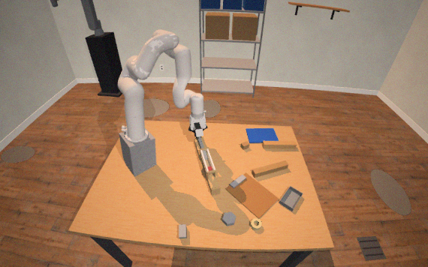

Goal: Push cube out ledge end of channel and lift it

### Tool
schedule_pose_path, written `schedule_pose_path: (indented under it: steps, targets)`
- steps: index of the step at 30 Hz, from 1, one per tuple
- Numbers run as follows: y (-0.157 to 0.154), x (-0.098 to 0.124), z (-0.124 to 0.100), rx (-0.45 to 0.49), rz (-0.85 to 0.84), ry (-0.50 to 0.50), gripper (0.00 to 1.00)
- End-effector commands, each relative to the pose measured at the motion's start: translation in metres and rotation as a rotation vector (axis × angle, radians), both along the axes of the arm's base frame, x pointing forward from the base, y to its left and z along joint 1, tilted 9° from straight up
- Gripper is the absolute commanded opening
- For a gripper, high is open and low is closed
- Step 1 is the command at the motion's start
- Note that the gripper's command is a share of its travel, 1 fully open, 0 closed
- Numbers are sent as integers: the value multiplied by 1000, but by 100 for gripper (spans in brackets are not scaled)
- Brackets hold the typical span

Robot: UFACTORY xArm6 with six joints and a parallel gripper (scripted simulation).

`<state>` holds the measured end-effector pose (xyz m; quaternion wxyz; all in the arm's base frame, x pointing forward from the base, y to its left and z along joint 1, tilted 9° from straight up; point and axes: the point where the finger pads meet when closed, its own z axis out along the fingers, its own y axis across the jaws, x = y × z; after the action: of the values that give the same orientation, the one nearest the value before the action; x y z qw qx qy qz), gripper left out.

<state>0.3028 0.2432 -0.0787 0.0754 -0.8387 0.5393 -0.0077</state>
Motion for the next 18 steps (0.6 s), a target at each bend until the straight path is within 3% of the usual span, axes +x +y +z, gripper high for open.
schedule_pose_path:
  steps: [1,18]
  targets:
    - [-5,3,0,6,0,-4,0]
    - [-36,18,-2,6,0,-4,0]
